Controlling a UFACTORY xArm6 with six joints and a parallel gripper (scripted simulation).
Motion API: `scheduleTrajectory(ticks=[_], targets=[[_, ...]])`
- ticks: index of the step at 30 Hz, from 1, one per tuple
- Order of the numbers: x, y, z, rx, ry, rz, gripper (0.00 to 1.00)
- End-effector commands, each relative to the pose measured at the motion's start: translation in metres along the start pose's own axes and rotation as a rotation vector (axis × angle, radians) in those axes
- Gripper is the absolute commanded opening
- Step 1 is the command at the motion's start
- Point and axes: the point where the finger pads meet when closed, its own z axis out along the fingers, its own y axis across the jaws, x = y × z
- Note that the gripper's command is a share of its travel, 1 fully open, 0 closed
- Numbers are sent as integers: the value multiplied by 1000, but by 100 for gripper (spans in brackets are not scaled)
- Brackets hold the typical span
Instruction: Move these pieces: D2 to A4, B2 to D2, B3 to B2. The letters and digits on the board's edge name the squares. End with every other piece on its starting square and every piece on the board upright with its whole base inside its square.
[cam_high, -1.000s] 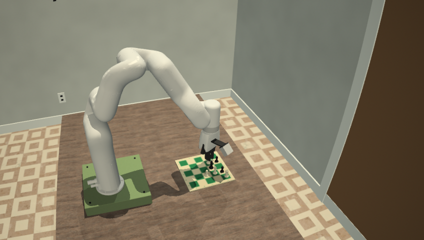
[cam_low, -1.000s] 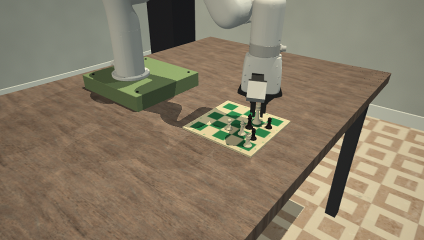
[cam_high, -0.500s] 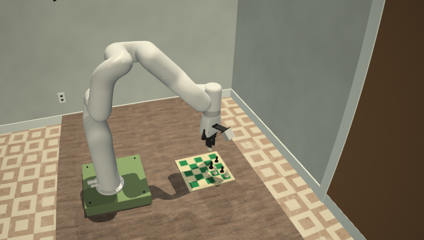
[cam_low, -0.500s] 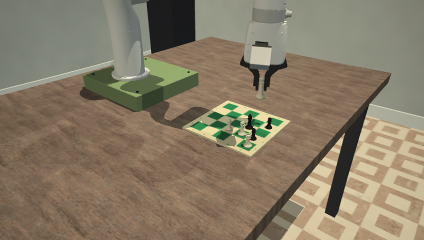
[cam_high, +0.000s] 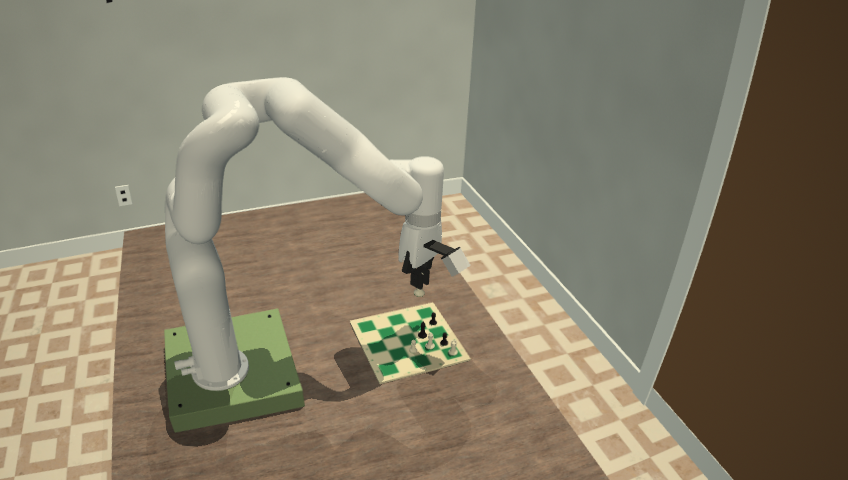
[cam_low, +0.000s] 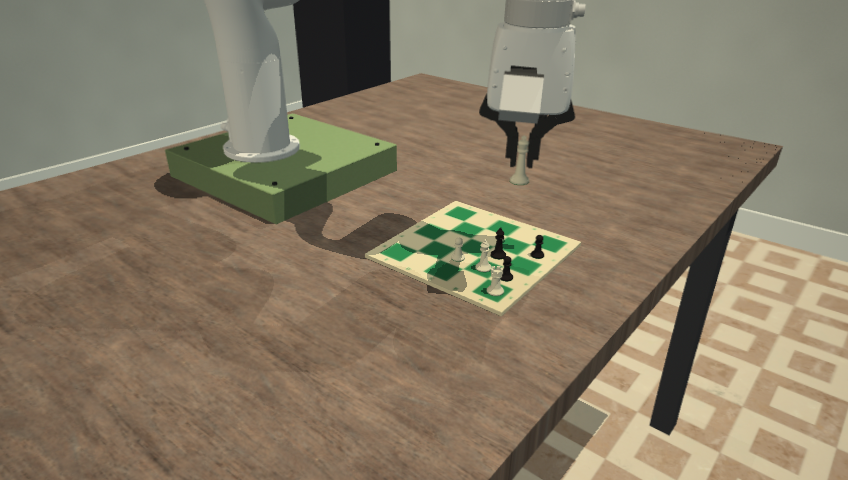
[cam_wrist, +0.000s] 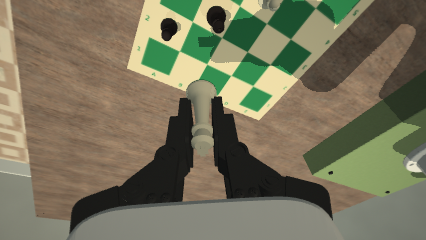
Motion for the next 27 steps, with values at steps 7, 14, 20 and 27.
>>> scheduleTrajectory(ticks=[7, 14, 20, 27], targets=[[-35, 59, -2, 4, 3, -251, 0], [-38, 64, -1, 4, 3, -272, 0], [-38, 64, -1, 4, 3, -272, 0], [-38, 64, 4, 5, 3, -272, 0]])
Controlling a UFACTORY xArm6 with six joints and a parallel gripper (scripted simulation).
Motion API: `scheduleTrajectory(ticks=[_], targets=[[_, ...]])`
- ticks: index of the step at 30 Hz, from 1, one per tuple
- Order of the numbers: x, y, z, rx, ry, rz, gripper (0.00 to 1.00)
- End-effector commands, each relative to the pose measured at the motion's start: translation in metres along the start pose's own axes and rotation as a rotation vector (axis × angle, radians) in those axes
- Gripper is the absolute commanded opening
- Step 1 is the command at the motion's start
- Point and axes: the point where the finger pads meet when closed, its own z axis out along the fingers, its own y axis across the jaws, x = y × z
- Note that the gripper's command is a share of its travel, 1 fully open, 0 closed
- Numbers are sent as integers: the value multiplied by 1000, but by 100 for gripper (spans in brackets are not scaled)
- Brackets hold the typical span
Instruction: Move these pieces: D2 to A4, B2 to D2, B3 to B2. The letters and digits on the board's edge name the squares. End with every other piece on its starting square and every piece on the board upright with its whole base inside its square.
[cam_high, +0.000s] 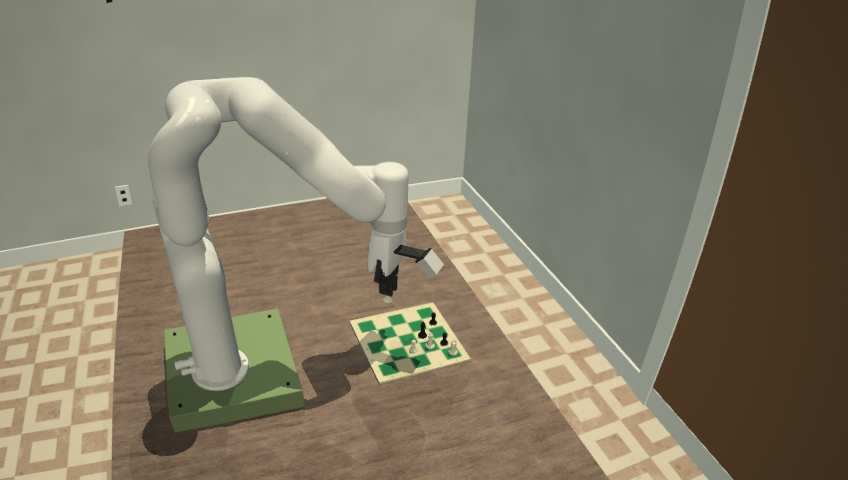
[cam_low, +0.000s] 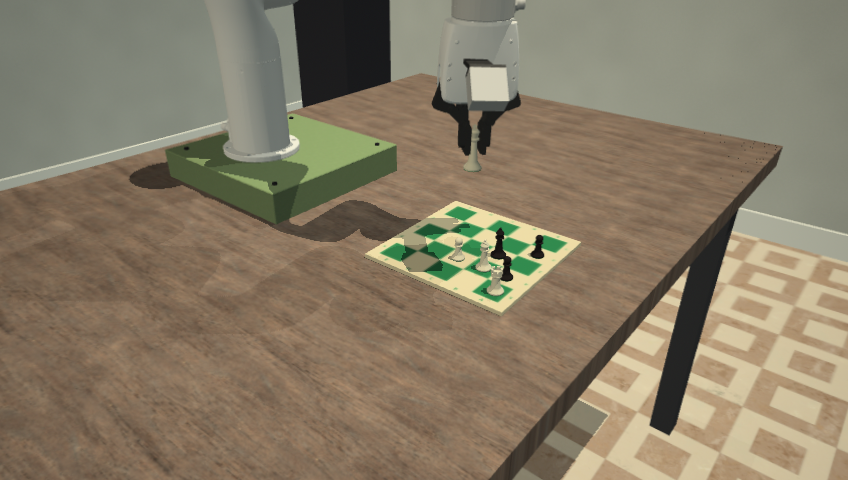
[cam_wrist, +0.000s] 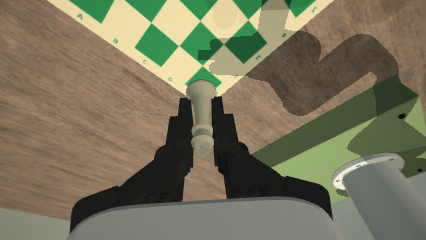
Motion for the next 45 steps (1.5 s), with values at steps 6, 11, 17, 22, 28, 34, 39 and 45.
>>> scheduleTrajectory(ticks=[6, 11, 17, 22, 28, 34, 39, 45], targets=[[1, -1, 20, 3, 2, 0, 0], [1, -1, 34, 3, 2, 0, 0], [0, 0, 63, 3, 2, 0, 0], [0, 0, 82, 3, 2, 0, 0], [0, 0, 90, 3, 2, 0, 0], [0, 0, 92, 3, 2, 0, 0], [0, 0, 92, 3, 2, 0, 0], [0, 0, 92, 3, 2, 0, 0]])
